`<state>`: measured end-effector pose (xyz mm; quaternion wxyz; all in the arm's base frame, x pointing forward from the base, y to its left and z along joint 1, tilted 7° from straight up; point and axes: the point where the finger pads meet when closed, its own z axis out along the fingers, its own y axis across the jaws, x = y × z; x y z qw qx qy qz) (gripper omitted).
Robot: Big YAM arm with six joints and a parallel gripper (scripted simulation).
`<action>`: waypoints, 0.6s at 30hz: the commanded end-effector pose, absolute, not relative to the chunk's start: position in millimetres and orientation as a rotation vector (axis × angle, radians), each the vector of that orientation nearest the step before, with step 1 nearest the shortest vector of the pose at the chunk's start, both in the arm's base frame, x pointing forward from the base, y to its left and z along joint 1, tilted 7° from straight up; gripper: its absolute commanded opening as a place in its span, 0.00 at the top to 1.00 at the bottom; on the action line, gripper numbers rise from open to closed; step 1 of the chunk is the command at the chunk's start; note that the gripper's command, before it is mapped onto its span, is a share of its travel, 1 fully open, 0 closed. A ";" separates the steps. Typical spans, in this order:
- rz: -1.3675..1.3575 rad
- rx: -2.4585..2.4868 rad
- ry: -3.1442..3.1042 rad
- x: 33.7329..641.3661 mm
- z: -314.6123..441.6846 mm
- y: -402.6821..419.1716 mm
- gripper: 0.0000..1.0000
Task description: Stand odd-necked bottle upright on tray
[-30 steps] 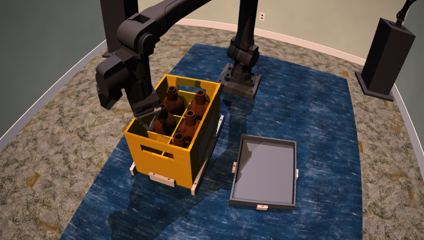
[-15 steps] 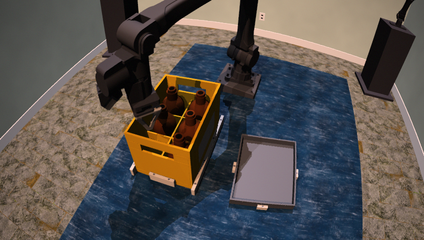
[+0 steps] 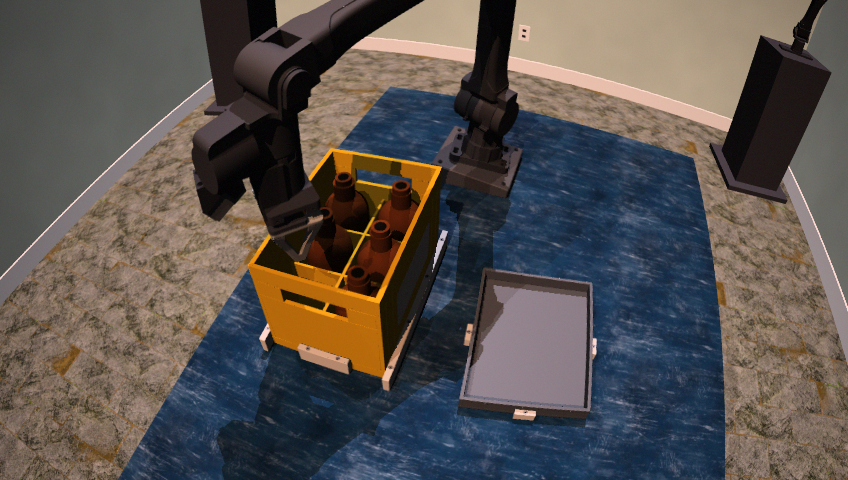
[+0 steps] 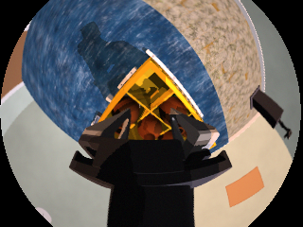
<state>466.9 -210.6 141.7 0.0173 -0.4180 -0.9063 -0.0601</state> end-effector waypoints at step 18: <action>-0.188 -1.303 -2.811 471.9 119.4 -207.0 0.39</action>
